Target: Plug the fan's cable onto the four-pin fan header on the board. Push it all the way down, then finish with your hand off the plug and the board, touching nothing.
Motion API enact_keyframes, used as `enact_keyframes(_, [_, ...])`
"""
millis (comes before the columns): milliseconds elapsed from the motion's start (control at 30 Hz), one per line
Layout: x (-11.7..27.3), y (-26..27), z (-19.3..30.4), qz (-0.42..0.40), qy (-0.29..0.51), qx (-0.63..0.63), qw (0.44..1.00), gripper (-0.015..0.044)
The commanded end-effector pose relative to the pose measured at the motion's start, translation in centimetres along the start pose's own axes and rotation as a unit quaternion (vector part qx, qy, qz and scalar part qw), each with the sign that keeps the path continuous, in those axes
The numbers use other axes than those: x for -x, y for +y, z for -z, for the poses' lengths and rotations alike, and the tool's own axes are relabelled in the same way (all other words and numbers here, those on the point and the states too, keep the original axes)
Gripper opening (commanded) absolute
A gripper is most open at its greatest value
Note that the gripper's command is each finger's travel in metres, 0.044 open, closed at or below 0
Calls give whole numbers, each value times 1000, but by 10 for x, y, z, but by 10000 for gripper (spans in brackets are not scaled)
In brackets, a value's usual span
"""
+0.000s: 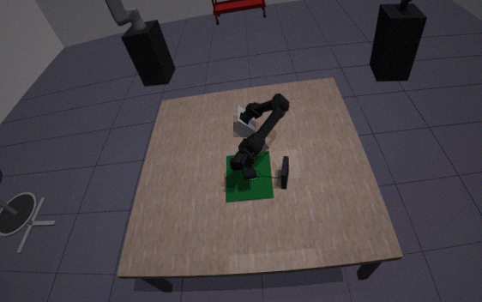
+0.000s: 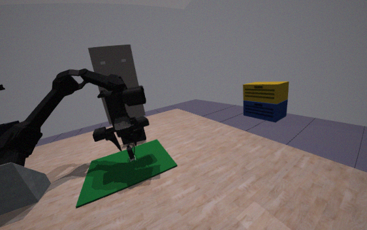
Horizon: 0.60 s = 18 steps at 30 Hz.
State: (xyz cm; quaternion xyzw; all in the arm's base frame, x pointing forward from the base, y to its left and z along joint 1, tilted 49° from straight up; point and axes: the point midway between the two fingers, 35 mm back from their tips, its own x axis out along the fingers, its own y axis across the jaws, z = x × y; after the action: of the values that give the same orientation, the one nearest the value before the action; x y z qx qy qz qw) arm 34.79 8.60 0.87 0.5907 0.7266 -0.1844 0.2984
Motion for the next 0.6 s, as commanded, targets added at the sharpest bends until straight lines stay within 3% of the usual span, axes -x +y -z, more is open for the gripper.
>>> enact_keyframes(0, [21, 1, 0, -4, -3, 3, 1000, 260])
enact_keyframes(133, [22, 2, -11, -4, -4, 3, 1000, 260])
enact_keyframes(367, [23, -8, -117, -5, -7, 4, 1000, 260])
enact_keyframes(567, [23, -9, -120, -5, -7, 4, 1000, 260])
